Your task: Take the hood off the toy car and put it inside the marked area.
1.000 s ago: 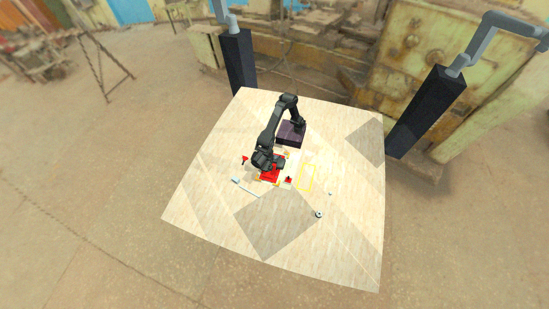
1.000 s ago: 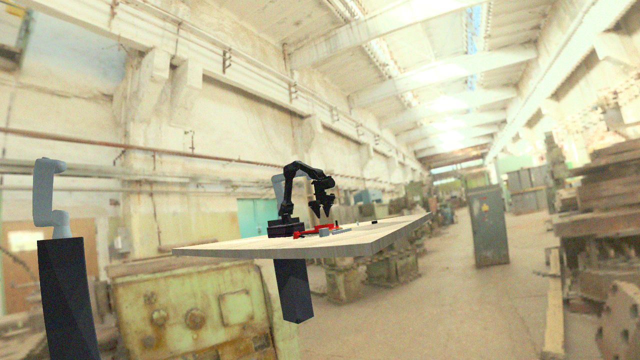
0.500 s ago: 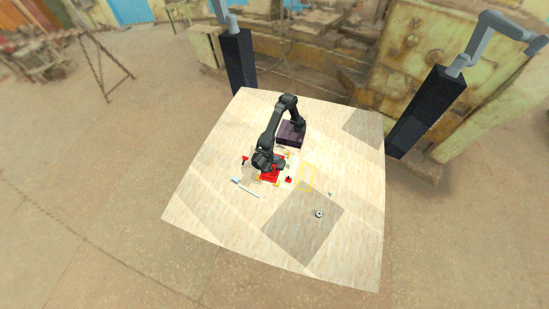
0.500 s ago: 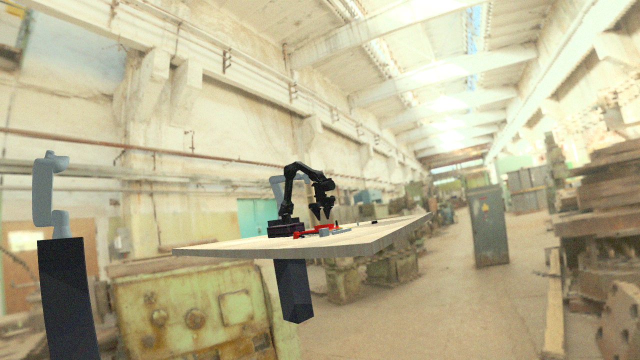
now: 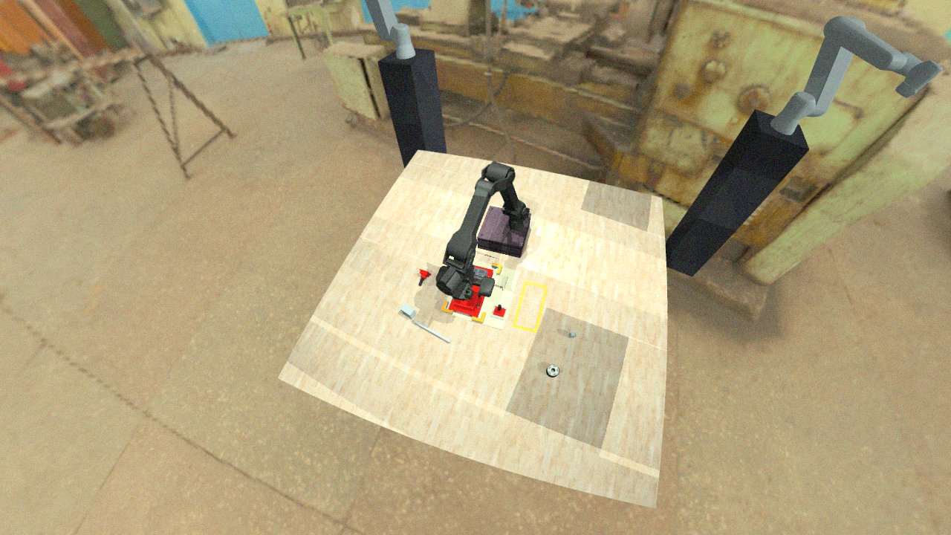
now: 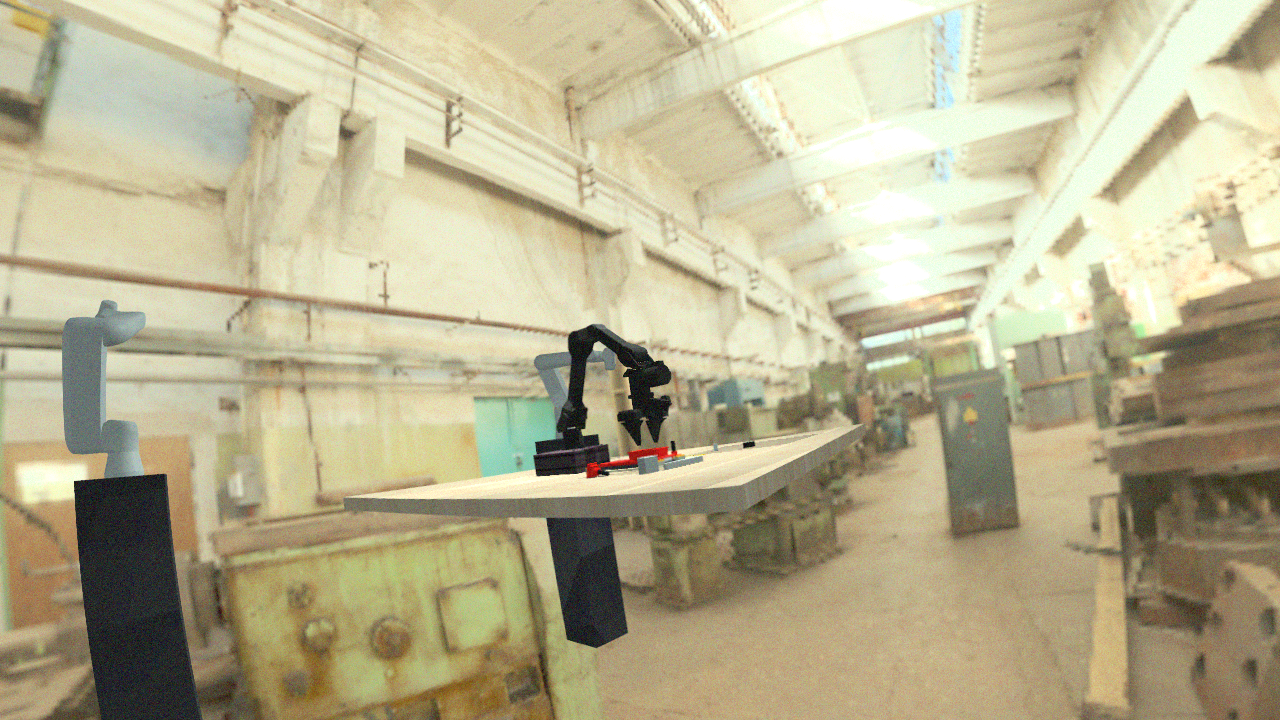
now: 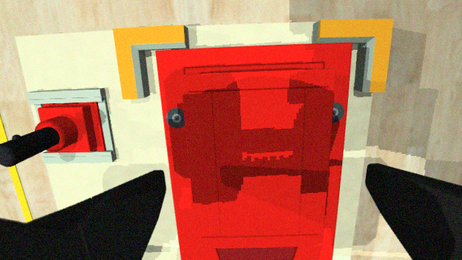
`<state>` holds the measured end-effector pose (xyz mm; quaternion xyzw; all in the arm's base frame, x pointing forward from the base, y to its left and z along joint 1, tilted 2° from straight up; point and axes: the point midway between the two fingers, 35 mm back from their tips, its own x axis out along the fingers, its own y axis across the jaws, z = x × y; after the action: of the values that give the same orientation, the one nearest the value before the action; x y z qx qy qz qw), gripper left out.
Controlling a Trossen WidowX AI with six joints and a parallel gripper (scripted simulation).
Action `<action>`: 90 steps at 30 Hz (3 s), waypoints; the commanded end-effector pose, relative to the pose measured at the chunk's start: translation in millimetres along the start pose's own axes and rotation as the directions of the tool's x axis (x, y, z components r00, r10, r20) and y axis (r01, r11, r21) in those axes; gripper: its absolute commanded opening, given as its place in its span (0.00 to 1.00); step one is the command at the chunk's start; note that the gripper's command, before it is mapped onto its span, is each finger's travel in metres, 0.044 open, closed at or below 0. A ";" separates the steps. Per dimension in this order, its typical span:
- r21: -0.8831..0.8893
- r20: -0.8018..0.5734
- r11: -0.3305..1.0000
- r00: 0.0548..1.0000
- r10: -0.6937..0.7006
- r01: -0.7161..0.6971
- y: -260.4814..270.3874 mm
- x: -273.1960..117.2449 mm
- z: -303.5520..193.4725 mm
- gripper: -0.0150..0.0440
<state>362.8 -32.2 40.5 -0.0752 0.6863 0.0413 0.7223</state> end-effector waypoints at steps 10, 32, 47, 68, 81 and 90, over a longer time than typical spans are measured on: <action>0.001 -0.006 1.000 1.000 0.004 -0.004 1.3 11.6 -3.4 1.00; 0.001 -0.006 1.000 1.000 0.004 -0.004 1.3 20.7 -3.5 1.00; 0.001 -0.006 1.000 1.000 0.004 -0.004 1.3 28.1 -3.7 1.00; 0.003 -0.003 1.000 1.000 0.001 -0.001 0.7 28.3 -2.7 0.66; 0.003 -0.003 1.000 1.000 0.001 -0.001 0.7 20.5 -2.4 0.25; 0.003 -0.003 1.000 1.000 0.002 -0.002 0.8 14.6 -2.2 0.25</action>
<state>361.0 -32.4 23.5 -0.0735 0.6874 0.0416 0.7213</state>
